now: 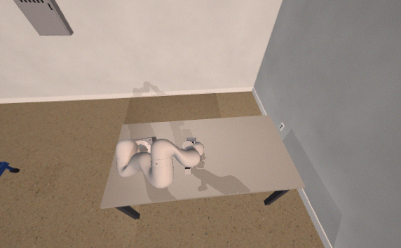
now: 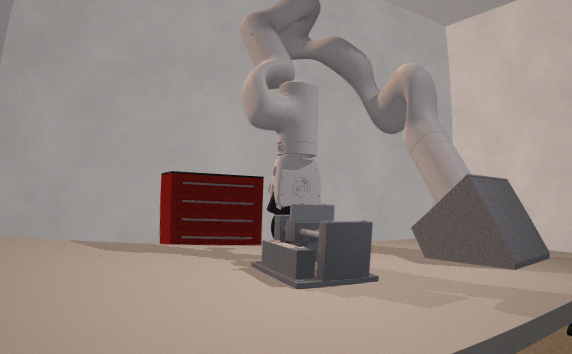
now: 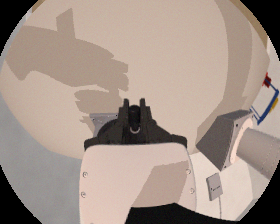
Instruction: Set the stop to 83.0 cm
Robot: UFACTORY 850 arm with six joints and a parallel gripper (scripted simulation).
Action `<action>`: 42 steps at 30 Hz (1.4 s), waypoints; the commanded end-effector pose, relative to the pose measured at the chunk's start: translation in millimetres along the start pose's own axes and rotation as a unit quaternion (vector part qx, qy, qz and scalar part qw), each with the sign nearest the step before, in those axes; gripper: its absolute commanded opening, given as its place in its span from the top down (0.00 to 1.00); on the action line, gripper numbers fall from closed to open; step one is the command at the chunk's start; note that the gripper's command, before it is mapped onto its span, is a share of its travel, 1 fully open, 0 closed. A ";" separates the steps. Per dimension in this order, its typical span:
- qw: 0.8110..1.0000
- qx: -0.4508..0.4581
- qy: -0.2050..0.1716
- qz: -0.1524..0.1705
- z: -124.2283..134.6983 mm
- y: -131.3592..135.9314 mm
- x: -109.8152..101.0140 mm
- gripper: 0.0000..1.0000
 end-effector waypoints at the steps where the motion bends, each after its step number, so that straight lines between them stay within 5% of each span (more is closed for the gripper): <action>1: 1.000 0.000 0.000 -0.001 0.8 -4.5 5.0 0.94; 20: 1.000 0.000 0.000 -0.001 4.8 -30.3 12.8 0.94; 42: 1.000 0.000 0.000 -0.001 8.3 -52.2 -5.9 0.94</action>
Point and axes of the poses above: the point where the finger pads meet when closed, its own x axis out along the fingers, its own y axis across the jaws, z = x × y, the point moved 2 cm from there along -x, back along the fingers, and after that the axes turned 9 degrees about x, right-handed, at the moved point
